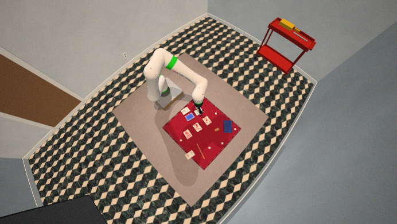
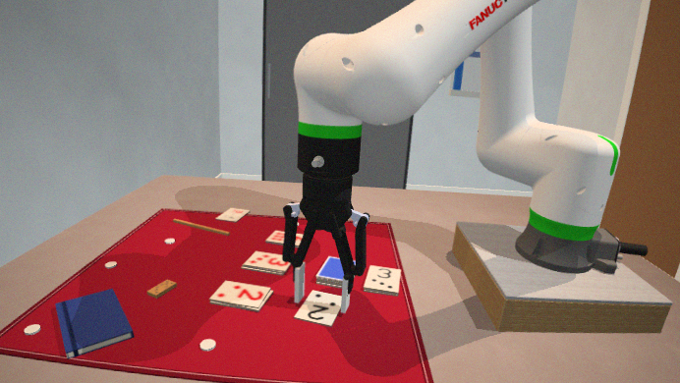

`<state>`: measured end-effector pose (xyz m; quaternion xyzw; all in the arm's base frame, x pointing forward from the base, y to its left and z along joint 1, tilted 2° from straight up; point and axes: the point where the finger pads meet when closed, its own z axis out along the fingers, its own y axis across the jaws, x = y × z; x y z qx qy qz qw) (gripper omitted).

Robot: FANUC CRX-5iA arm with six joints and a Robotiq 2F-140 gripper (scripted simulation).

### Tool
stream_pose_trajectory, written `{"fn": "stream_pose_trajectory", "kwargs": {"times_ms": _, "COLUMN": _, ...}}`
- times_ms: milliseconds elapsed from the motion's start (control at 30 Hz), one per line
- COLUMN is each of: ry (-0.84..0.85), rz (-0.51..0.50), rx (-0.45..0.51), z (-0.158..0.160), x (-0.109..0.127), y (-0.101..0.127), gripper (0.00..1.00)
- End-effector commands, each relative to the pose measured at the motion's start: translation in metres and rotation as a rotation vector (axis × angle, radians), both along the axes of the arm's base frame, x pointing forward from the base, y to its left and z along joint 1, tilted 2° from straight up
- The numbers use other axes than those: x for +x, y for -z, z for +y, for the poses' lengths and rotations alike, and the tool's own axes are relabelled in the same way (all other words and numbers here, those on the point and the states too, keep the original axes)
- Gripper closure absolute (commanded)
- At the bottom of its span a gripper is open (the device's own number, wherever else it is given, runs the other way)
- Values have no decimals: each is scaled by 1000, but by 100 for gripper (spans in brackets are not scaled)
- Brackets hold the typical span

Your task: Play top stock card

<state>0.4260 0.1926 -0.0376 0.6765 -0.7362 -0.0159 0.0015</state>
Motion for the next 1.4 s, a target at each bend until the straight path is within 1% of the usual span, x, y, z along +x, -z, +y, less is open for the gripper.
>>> {"fn": "stream_pose_trajectory", "kwargs": {"times_ms": 0, "ry": 0, "rz": 0, "rx": 0, "z": 0, "x": 0, "y": 1, "gripper": 50}}
{"fn": "stream_pose_trajectory", "kwargs": {"times_ms": 1367, "ry": 0, "rz": 0, "rx": 0, "z": 0, "x": 0, "y": 6, "gripper": 50}}
